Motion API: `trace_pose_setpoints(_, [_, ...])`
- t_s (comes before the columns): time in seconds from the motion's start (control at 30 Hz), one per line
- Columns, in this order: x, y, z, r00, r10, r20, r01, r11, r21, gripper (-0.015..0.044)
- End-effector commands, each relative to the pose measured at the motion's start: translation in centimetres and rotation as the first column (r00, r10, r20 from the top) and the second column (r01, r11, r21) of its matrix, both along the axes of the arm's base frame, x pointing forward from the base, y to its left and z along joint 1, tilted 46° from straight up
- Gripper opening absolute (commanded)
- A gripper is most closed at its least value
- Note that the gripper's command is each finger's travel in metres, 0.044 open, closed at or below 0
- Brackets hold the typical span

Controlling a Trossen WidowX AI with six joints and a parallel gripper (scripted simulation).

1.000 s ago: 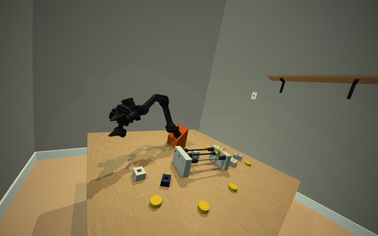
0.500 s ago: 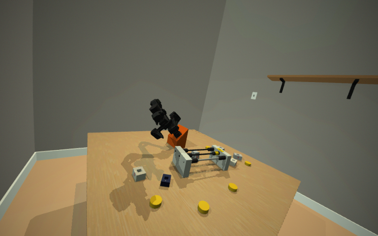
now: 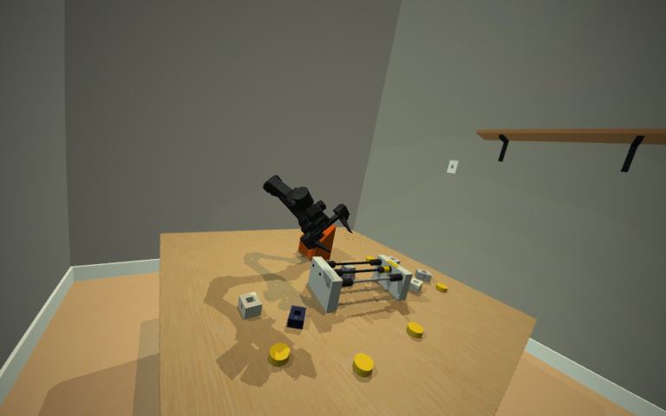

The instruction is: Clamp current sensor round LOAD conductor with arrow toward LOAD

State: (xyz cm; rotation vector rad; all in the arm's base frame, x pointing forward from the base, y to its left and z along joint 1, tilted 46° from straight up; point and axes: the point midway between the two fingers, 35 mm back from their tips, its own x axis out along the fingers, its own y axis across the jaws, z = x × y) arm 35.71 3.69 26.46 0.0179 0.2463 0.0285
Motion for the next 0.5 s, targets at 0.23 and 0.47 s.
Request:
trace_pose_setpoints(0.23, [1.5, 10.9, -14.2, 0.84, 0.006, -0.543, -0.159, 0.959, -0.236, 0.044])
trace_pose_setpoints(0.47, [-2.0, 17.1, -22.3, 0.703, -0.12, -0.701, -0.352, 0.798, -0.489, 0.044])
